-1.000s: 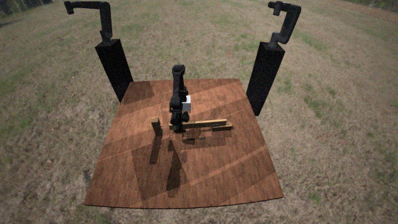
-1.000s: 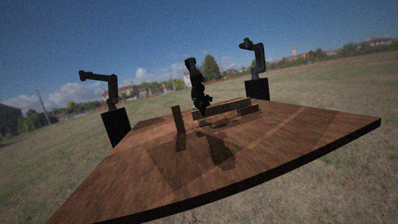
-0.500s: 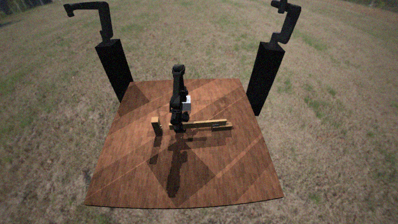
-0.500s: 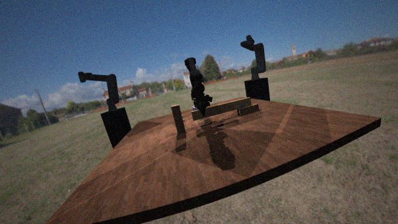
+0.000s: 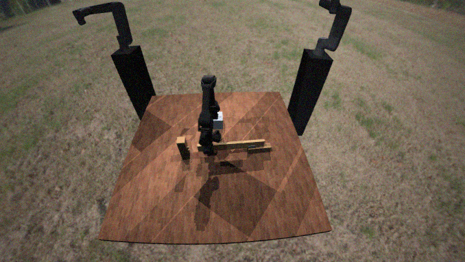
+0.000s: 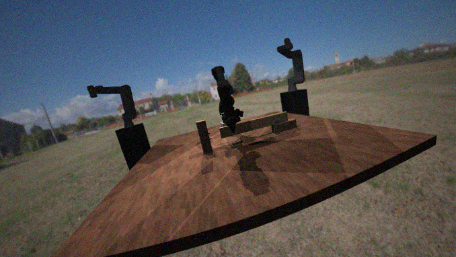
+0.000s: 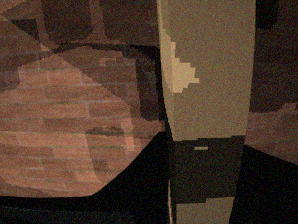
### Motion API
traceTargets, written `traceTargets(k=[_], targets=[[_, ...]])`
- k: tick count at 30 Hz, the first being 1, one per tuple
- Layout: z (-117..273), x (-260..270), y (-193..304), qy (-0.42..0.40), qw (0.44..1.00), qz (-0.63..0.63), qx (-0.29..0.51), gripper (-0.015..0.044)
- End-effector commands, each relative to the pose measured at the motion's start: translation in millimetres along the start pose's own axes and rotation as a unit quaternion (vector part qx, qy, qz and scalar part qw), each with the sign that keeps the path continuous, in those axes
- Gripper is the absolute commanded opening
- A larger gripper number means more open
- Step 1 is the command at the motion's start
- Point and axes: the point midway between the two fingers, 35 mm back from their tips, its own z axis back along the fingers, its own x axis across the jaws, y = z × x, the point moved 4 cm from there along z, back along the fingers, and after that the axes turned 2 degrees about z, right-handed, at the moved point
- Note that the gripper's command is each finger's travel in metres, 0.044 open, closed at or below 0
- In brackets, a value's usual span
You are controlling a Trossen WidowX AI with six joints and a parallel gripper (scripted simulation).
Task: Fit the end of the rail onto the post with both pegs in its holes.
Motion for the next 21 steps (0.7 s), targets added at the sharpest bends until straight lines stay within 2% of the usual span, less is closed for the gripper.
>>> traceTargets(k=[1, 21], targets=[[-1.1, 0.8, -0.4, 0.000, 1.000, -0.001, -0.001, 0.0000], [1.0, 1.3, -0.3, 0.000, 1.000, -0.001, -0.001, 0.0000]])
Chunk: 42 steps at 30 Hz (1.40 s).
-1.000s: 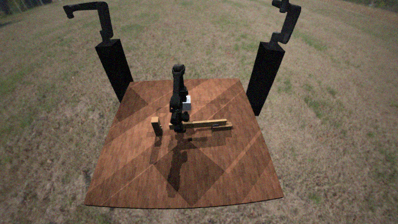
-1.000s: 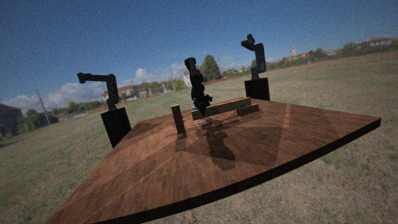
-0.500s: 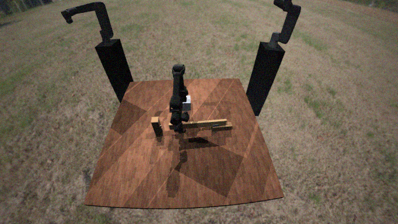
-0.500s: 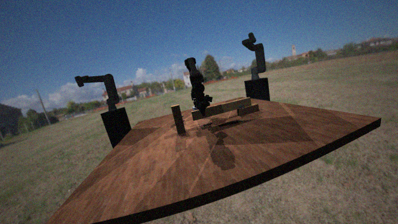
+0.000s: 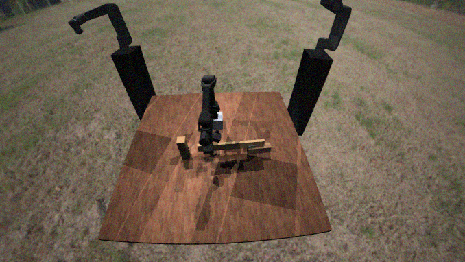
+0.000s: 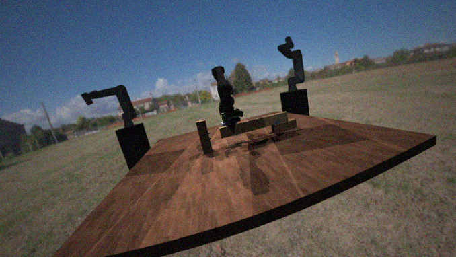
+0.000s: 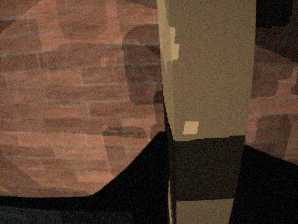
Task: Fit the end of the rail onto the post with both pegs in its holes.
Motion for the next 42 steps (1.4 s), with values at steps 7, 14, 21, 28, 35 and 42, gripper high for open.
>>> traceTargets(k=[7, 14, 21, 28, 35, 42], targets=[[1, 0, 2, 0.000, 1.000, -0.001, -0.001, 0.0000], [0, 0, 4, 0.000, 1.000, -0.001, -0.001, 0.0000], [0, 0, 6, 0.000, 1.000, -0.001, -0.001, 0.0000], [0, -1, 8, 0.000, 1.000, -0.001, 0.000, 0.0000], [1, -1, 10, 0.000, 1.000, -0.001, 0.000, 0.0000], [2, -2, 12, 0.000, 1.000, -0.001, 0.000, 0.0000]])
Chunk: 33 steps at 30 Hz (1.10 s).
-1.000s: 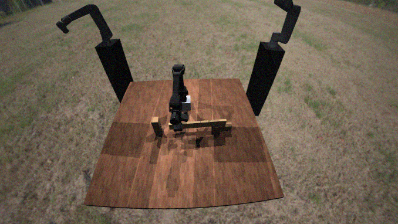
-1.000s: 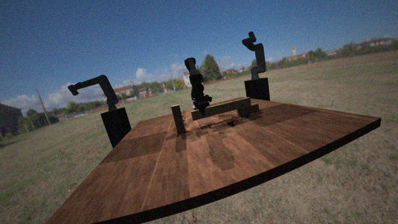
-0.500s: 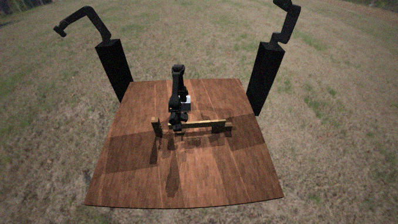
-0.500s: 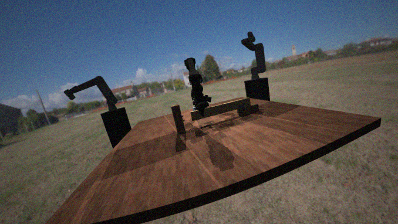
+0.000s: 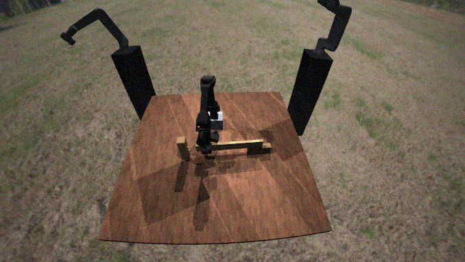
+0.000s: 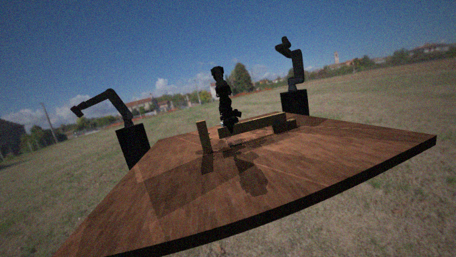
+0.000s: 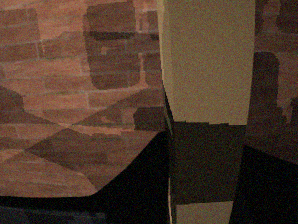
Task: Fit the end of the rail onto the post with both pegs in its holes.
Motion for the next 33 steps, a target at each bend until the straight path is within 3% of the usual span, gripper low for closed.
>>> traceTargets(k=[1, 33], targets=[[1.9, -2.3, 1.6, 0.003, 1.000, 0.002, 0.001, 0.0000], [0.8, -2.7, 11.5, 0.003, 1.000, 0.002, 0.001, 0.0000]])
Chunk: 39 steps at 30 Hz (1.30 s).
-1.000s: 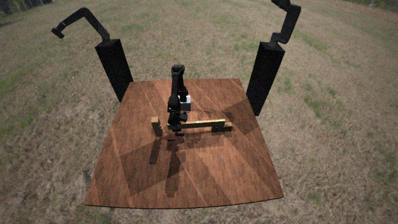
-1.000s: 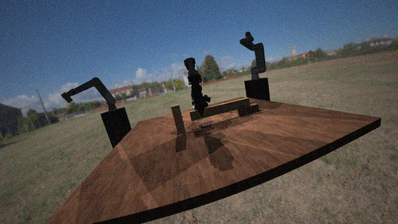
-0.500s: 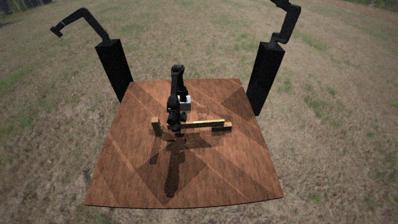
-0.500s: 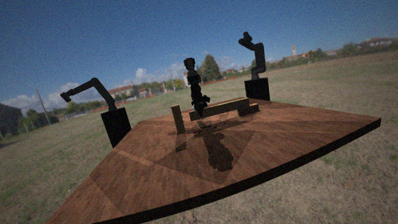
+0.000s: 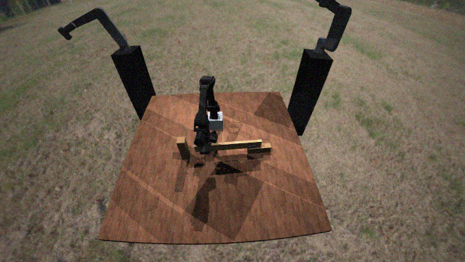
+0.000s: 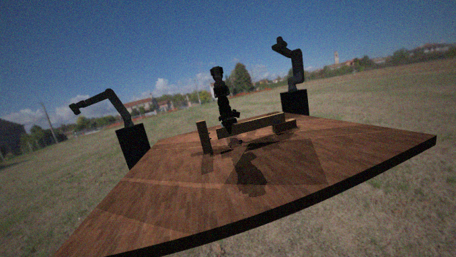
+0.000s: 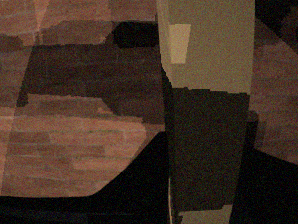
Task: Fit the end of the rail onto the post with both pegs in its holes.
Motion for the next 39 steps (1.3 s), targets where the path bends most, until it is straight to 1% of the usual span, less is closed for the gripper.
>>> traceTargets(k=[1, 39], targets=[[1, -2, 2, 0.003, 1.000, 0.002, 0.002, 0.0000], [1, -1, 14, 0.003, 1.000, 0.002, 0.002, 0.0000]])
